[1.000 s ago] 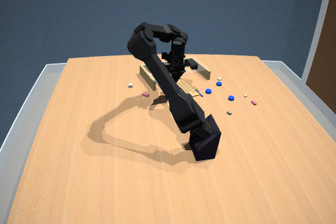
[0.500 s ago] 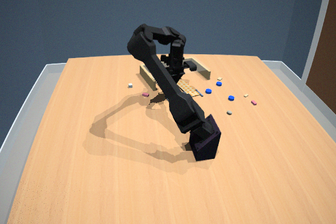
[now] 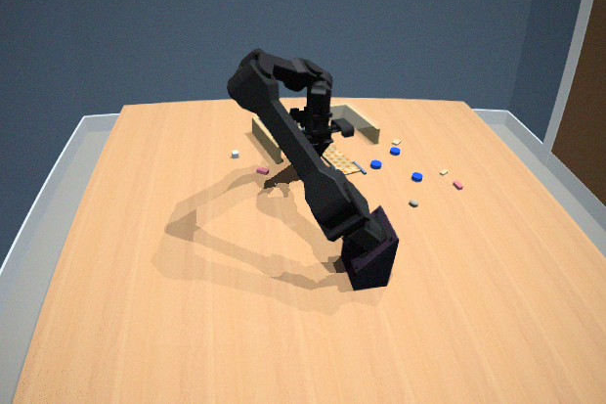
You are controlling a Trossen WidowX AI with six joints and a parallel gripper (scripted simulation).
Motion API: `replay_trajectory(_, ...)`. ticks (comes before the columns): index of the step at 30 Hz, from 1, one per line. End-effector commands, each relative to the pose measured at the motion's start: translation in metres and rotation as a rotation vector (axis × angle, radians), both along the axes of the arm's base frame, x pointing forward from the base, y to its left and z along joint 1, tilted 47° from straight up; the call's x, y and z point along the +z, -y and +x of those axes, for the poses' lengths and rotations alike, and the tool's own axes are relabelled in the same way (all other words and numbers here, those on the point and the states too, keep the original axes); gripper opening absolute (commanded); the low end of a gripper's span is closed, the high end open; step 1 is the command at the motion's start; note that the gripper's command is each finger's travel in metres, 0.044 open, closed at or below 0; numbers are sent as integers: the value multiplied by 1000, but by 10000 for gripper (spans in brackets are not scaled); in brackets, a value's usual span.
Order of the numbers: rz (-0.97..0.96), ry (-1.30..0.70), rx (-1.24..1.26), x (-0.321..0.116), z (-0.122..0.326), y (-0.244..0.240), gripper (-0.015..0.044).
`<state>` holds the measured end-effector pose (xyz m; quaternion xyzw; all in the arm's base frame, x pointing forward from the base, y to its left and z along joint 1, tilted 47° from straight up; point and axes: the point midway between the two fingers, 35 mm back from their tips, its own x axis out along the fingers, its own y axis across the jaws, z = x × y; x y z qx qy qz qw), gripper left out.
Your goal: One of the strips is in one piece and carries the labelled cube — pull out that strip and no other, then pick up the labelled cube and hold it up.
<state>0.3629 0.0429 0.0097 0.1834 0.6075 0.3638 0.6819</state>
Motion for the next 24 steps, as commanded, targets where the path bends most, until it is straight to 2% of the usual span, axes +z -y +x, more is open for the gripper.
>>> replay_trajectory(1, 7, -8, -5, -5, -2, -6, 0)
replay_trajectory(24, 10, -9, -4, -21, -6, -23, 0)
